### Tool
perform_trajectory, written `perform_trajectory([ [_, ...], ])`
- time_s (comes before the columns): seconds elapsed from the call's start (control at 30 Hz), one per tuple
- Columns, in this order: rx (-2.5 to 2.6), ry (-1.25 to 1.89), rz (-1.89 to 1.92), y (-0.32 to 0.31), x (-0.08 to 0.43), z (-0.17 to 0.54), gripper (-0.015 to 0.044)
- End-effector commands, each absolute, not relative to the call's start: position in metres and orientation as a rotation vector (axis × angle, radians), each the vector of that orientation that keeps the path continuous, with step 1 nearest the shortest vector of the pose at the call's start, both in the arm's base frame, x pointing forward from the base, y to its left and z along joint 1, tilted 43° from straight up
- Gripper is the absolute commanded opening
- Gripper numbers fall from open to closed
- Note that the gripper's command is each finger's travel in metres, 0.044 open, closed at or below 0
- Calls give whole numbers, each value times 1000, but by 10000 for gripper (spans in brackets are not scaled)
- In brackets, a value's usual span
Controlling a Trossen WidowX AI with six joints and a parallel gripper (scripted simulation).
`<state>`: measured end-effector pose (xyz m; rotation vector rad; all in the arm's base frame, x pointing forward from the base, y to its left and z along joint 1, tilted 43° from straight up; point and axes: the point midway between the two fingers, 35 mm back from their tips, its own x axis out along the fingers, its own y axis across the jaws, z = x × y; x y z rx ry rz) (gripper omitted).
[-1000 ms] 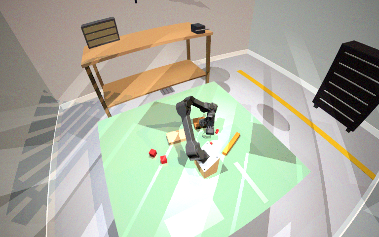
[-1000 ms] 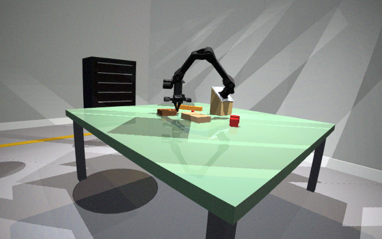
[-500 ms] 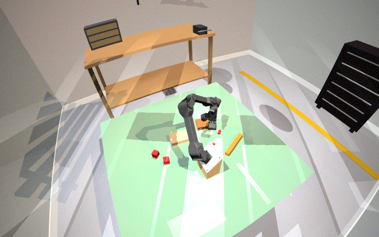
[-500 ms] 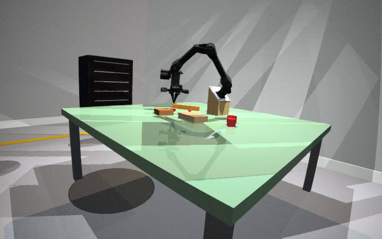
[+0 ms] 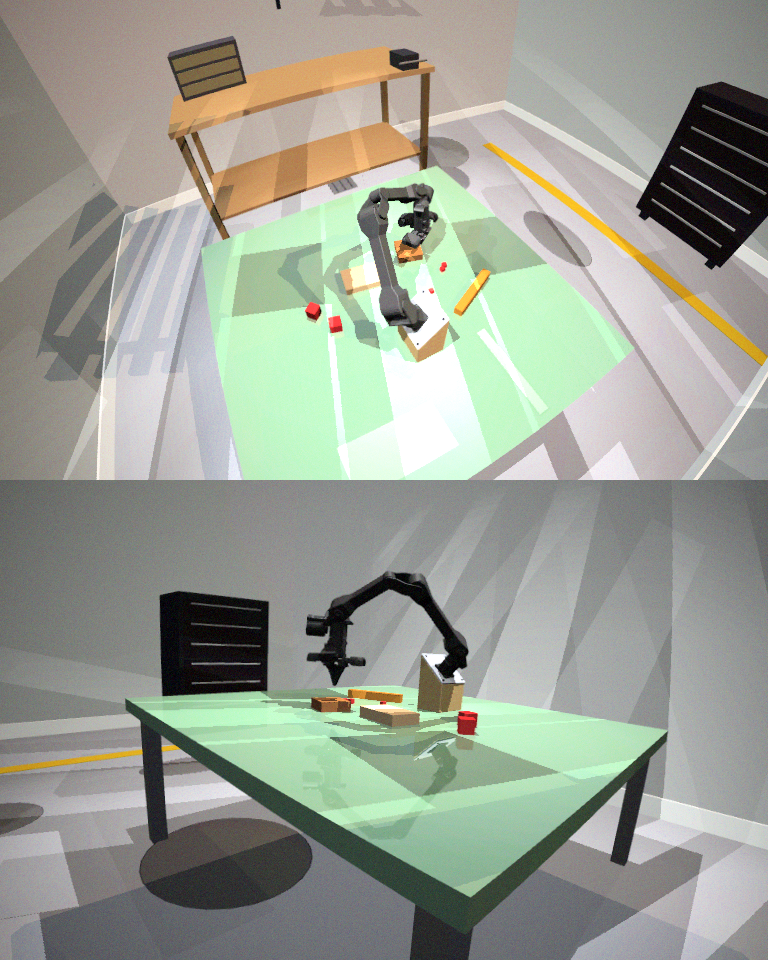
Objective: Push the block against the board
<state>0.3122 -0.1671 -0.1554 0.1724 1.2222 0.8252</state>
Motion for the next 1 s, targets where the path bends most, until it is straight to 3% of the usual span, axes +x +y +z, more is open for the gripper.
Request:
perform_trajectory([
  [0.0,258,1267,775,-165,325,-157,0],
  [0.67,815,1494,337,-142,431,-131,0],
  [0.97,858,1508,302,-136,438,-131,0],
])
